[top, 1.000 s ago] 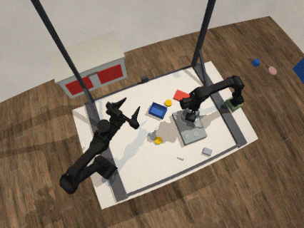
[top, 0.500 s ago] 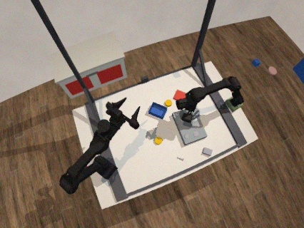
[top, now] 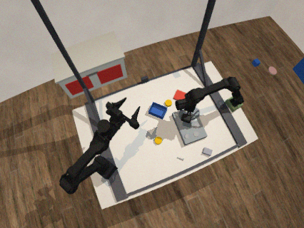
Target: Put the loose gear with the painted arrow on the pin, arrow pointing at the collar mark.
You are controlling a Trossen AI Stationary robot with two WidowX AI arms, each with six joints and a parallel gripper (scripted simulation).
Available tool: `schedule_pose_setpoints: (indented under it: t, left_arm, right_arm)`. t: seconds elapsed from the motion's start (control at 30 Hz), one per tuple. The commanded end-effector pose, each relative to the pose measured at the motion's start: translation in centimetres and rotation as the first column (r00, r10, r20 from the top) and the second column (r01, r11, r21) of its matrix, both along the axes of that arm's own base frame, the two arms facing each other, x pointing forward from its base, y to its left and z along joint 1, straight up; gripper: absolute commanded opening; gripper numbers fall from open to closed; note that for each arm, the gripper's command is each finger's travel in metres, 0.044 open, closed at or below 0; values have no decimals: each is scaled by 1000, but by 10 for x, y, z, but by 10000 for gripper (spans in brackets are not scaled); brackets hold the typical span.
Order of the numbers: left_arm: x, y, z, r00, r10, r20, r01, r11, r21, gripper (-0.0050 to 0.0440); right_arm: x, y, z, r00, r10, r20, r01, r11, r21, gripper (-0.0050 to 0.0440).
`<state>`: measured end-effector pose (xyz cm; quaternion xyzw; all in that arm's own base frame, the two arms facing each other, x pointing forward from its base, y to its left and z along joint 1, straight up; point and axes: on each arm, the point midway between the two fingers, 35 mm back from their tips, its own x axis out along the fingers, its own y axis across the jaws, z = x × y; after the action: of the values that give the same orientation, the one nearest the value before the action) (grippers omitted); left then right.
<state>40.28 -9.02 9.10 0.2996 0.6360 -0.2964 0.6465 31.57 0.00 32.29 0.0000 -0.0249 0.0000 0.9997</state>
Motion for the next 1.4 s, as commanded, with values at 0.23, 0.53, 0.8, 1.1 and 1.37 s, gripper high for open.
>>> schedule_pose_setpoints:
  t: [0.23, 0.53, 0.8, 1.1, 1.37]
  left_arm:
    - [2, -1, 8, 999, 7, 31, -7, 1000, -7, 370]
    - [2, -1, 8, 999, 7, 31, -7, 1000, -7, 370]
    - [2, -1, 8, 999, 7, 31, -7, 1000, -7, 370]
    - [2, -1, 8, 999, 7, 31, -7, 1000, -7, 370]
    - [2, -1, 8, 999, 7, 31, -7, 1000, -7, 370]
  right_arm:
    - [-2, 0, 8, 1000, 0, 20, 0, 1000, 0, 400]
    - [-2, 0, 8, 1000, 0, 20, 0, 1000, 0, 400]
    - [-2, 0, 8, 1000, 0, 20, 0, 1000, 0, 400]
    - [-2, 0, 8, 1000, 0, 20, 0, 1000, 0, 400]
    - [-2, 0, 8, 1000, 0, 20, 0, 1000, 0, 400]
